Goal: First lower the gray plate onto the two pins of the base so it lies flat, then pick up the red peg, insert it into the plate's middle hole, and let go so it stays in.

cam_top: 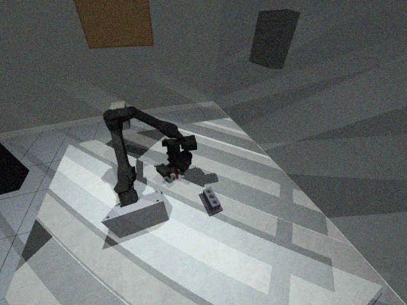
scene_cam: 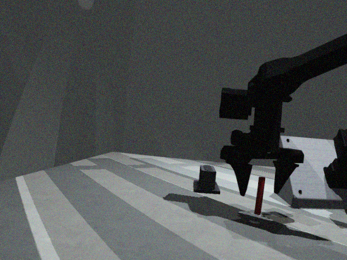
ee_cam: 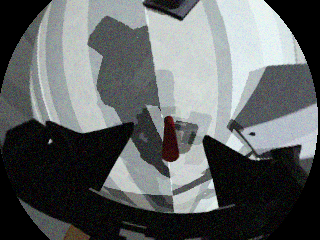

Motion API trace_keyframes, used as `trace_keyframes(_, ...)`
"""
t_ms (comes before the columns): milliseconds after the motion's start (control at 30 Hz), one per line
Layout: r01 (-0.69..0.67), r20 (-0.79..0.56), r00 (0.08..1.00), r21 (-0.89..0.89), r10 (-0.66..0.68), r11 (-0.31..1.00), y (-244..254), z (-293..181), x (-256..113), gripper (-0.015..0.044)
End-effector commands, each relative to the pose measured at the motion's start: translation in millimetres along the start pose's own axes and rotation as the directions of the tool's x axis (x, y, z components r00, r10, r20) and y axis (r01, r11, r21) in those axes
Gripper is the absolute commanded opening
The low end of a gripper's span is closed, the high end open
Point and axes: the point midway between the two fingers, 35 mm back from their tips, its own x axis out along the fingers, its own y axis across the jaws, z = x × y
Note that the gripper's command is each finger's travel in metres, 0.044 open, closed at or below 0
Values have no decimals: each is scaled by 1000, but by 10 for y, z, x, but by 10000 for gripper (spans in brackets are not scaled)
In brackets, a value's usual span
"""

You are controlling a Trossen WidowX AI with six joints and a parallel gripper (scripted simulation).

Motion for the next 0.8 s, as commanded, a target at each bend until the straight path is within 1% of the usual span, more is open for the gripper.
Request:
trace_keyframes(0, -3, -2, 1000, 4, 3, 1000, 1, -4, 17, 387)
trace_keyframes(433, -3, -2, 1000, 4, 3, 1000, 1, -4, 17, 46)
trace_keyframes(667, -3, -2, 1000, 4, 3, 1000, 1, -4, 17, 0)
trace_keyframes(767, -3, -2, 1000, 4, 3, 1000, 1, -3, 12, 0)
